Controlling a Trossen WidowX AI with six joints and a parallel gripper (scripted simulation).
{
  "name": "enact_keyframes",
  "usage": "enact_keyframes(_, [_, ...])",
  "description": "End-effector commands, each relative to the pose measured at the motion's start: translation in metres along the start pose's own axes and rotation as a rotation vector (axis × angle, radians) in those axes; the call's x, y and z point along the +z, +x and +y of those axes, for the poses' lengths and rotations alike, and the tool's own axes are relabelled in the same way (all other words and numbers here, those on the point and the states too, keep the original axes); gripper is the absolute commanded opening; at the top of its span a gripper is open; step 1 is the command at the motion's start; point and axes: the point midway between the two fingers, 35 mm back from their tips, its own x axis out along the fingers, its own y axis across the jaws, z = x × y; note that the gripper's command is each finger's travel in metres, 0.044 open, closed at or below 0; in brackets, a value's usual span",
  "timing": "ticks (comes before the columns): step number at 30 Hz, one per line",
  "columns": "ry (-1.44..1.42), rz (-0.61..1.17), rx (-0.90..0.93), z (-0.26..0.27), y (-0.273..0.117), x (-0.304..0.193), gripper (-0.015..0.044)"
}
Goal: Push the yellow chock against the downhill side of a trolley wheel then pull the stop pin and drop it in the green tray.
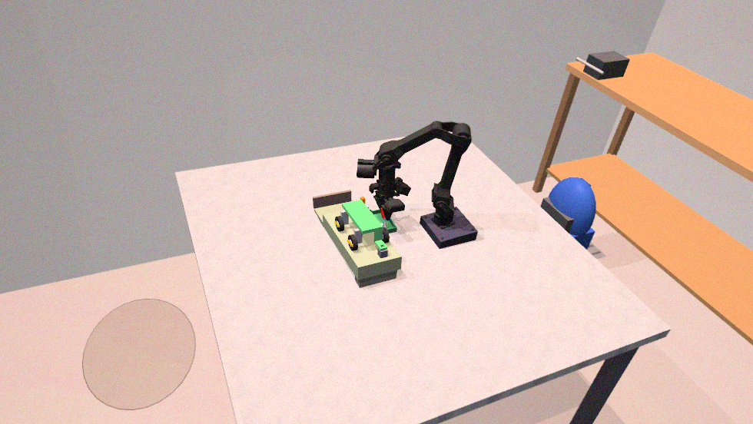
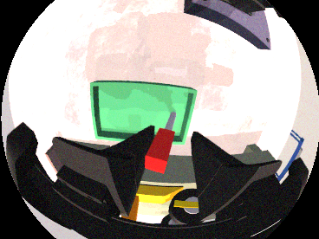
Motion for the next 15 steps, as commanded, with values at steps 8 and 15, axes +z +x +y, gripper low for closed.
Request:
enact_keyframes(8, [-0.004,0.003,-0.002,0.0071,0.0014,0.0004,0.019])
enact_keyframes(15, [-0.004,0.003,-0.002,0.0116,0.0026,0.0009,0.019])
